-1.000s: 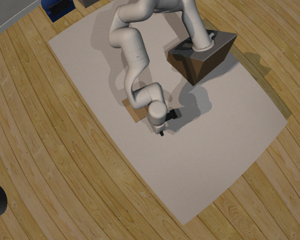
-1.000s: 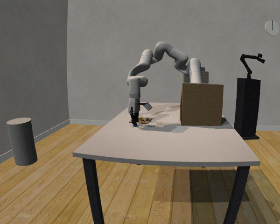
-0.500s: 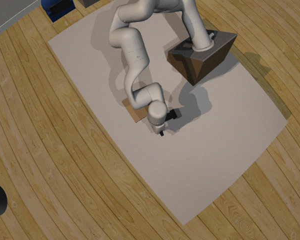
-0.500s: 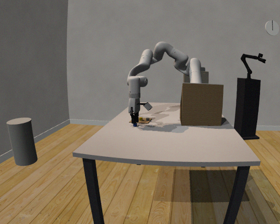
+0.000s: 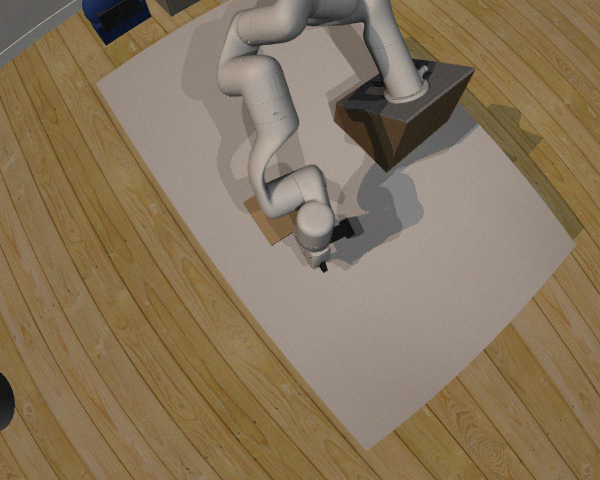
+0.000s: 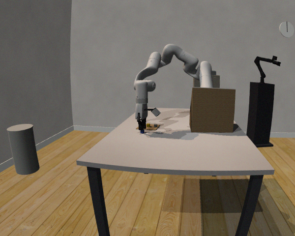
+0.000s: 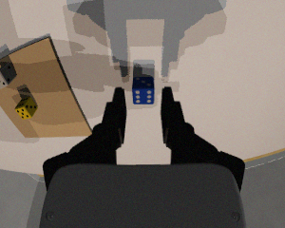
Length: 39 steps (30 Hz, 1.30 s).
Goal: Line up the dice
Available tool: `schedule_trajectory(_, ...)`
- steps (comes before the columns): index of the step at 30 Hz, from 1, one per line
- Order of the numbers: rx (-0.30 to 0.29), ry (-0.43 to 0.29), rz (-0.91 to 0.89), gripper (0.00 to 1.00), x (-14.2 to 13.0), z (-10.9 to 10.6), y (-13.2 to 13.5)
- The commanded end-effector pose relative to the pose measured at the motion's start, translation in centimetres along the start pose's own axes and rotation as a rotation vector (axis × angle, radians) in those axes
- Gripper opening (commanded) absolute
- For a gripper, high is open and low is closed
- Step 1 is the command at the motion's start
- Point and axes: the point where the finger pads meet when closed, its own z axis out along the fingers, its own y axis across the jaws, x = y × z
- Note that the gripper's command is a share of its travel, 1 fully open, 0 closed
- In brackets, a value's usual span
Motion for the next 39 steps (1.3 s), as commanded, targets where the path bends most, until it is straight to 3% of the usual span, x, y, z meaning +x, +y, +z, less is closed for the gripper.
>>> schedule_trajectory(1, -0.004, -0.003, 0.0, 0.36, -0.1, -0.1, 0.2)
schedule_trajectory(22, -0.004, -0.003, 0.0, 0.36, -0.1, 2.1, 0.2)
schedule_trajectory(39, -0.004, -0.003, 0.0, 0.36, -0.1, 2.2, 0.2)
